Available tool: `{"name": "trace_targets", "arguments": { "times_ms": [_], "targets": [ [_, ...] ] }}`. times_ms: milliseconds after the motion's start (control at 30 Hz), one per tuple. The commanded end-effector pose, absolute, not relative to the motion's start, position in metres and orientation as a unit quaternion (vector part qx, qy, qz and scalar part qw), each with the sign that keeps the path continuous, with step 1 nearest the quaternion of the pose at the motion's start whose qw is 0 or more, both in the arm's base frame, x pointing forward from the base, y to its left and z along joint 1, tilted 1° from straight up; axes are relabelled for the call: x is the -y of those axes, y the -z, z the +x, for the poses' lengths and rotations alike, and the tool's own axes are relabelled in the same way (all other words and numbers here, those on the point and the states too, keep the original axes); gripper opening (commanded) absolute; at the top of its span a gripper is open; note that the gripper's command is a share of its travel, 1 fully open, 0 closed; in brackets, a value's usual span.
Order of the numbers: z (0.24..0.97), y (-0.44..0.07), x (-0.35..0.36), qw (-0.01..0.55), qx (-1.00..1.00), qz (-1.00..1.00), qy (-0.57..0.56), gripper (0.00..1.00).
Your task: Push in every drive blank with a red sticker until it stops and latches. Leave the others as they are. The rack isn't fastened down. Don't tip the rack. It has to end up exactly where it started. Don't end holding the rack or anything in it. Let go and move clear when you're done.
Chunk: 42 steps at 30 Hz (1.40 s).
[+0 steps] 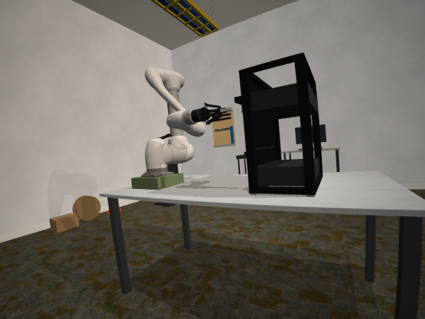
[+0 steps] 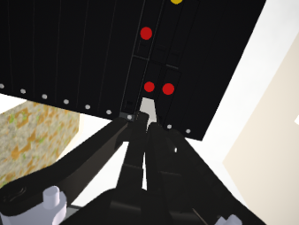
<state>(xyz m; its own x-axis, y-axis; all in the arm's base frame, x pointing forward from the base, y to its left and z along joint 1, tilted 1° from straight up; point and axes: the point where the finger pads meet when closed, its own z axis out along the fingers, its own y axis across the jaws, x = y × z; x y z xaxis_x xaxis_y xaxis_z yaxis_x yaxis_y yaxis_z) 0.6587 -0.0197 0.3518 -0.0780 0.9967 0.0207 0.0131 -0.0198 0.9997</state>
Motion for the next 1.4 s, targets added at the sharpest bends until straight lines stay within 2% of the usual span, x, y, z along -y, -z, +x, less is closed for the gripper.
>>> {"name": "trace_targets", "arguments": {
  "times_ms": [0,500,733,900,1367],
  "targets": [
    [0.656,-0.353,0.018,0.471,-0.516,0.487,-0.524,0.0],
    [0.656,-0.353,0.018,0.471,-0.516,0.487,-0.524,0.0],
    [0.651,-0.382,0.017,0.471,-0.516,0.487,-0.524,0.0],
    [0.651,-0.384,0.017,0.471,-0.516,0.487,-0.524,0.0],
    [0.69,-0.384,0.013,0.471,-0.516,0.487,-0.524,0.0]
  ]
}}
